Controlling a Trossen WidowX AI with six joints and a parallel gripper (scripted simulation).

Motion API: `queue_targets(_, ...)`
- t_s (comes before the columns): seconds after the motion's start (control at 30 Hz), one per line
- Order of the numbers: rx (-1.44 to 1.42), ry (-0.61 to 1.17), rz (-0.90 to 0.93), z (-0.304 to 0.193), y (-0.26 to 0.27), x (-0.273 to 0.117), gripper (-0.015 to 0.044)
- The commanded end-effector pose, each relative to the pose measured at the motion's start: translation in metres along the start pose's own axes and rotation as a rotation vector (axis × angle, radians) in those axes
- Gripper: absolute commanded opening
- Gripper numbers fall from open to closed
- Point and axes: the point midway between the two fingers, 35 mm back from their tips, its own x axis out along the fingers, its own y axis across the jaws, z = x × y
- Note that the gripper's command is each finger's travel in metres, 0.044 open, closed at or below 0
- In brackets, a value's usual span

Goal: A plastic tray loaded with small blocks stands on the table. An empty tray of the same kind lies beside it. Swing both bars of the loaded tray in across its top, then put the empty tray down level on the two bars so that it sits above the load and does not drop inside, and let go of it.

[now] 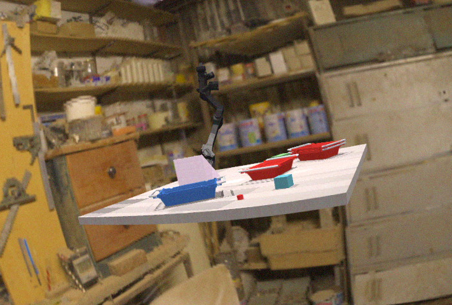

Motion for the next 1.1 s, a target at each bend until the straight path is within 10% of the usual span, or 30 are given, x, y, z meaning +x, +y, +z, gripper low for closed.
queue_targets(0.0, 0.193, 0.086, 0.09, -0.04, 0.046, 0.006, 0.0087)
queue_targets(0.5, 0.769, 0.326, 0.507, -0.07, 0.257, -0.004, 0.0087)
queue_targets(1.07, 1.186, 0.502, 1.165, 0.061, 0.473, -0.106, 0.0087)
